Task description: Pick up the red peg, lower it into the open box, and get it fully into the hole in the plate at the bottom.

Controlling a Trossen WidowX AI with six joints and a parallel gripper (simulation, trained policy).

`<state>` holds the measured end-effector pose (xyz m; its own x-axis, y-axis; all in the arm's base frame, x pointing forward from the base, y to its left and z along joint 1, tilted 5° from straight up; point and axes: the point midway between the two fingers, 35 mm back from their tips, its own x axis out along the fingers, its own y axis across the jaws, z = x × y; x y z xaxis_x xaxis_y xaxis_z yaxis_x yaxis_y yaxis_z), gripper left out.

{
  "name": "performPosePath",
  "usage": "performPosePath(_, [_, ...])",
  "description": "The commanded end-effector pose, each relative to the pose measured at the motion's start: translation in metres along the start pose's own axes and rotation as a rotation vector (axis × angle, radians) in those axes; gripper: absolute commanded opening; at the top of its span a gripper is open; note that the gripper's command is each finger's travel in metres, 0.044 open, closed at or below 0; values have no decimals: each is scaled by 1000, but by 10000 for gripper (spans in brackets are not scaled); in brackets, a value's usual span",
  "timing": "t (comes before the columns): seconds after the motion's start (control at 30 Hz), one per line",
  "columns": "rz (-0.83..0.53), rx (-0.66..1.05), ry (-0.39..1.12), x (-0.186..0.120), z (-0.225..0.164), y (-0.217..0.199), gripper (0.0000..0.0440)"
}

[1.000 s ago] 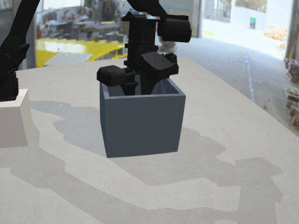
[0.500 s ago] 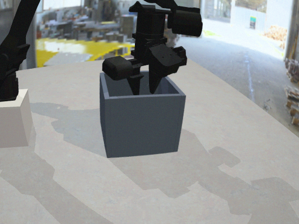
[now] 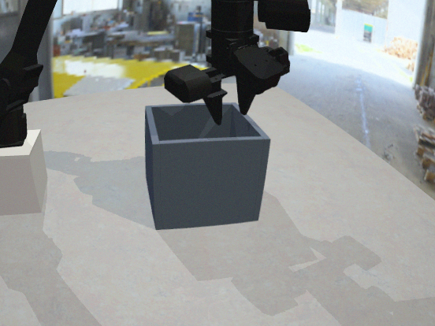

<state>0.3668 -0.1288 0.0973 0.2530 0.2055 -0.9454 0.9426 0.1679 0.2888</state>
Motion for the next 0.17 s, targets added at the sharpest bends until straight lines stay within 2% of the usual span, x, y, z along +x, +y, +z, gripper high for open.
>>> performPosePath(0.0, [44,-10,-5,-13,5,9,219])
performPosePath(0.13, [94,-22,-9,-28,11,18,219])
